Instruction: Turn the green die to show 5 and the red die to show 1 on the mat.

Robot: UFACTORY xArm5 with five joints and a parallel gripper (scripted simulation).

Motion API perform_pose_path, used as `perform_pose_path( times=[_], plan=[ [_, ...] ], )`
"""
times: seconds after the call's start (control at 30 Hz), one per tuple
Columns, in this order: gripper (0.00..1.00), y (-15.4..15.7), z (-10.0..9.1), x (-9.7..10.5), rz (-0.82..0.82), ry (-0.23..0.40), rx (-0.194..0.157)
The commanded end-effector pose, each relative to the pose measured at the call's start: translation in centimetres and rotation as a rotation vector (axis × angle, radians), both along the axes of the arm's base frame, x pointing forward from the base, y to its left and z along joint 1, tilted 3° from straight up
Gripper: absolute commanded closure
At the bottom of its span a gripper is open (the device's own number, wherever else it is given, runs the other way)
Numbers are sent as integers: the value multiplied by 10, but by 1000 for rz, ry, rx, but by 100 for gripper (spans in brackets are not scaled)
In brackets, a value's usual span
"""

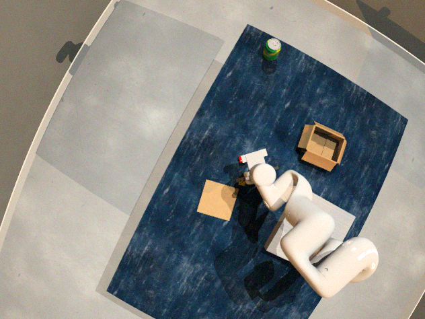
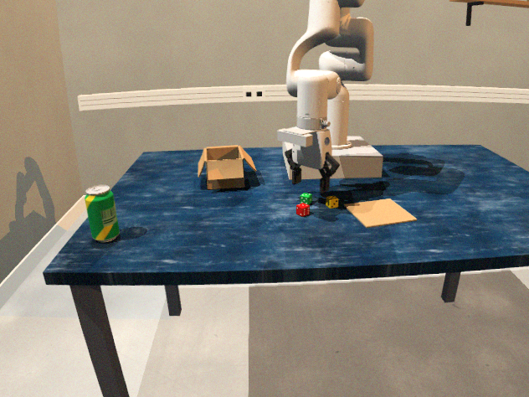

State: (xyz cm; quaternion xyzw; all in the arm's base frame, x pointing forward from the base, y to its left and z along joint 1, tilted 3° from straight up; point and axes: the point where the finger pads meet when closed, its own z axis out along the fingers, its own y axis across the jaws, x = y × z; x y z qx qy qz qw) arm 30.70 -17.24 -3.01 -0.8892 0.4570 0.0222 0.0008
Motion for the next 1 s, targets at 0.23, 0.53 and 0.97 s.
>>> perform_pose_path(
  times=[0.23,0.53,0.97],
  plan=[
    [0,0,1,0,0,-3,-2],
    [0,13,2,-32,0,-3,-1],
    [0,27,4,-66,0,-3,0]
  ],
)
